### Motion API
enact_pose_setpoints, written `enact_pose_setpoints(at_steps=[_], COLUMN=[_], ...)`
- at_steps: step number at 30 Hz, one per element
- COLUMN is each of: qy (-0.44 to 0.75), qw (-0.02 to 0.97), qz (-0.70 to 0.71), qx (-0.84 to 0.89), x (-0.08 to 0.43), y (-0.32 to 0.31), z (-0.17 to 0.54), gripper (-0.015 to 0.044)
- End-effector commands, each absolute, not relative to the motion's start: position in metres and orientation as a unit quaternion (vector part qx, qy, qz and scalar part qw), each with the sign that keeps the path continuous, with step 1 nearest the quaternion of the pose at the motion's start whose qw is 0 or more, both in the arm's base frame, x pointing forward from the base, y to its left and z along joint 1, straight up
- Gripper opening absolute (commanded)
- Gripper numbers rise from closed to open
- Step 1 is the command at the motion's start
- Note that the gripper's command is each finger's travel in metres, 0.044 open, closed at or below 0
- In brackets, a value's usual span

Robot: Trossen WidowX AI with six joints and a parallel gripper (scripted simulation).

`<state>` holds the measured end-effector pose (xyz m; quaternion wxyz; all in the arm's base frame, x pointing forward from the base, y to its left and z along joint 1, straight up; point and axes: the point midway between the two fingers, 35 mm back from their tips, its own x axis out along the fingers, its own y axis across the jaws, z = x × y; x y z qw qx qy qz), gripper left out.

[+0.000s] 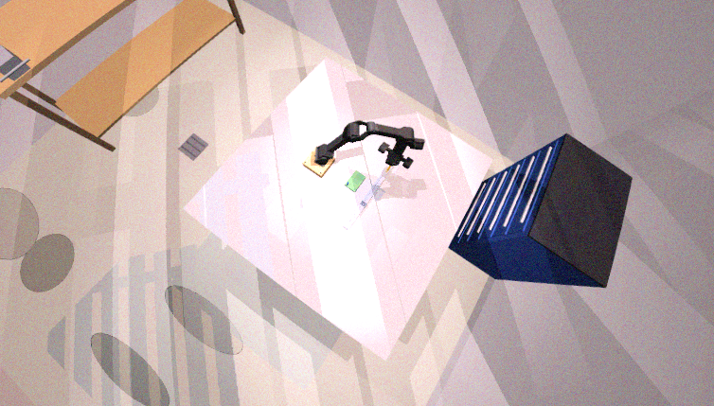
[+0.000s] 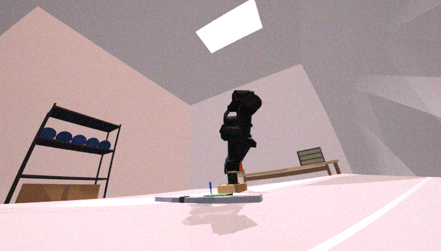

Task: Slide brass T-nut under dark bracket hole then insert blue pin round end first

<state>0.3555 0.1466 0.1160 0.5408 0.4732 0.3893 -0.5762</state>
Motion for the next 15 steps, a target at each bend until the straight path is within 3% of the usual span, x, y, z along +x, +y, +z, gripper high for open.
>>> enact_pose_setpoints(at_steps=[1,15], qy=[0.383,0.368], qw=[0.545,0.559], qz=[-0.572,-0.562], qx=[0.478,0.486], x=[0.3548,0.354], y=[0.147,0.1486], z=[0.1181,0.116], gripper=[-0.015,-0.015])
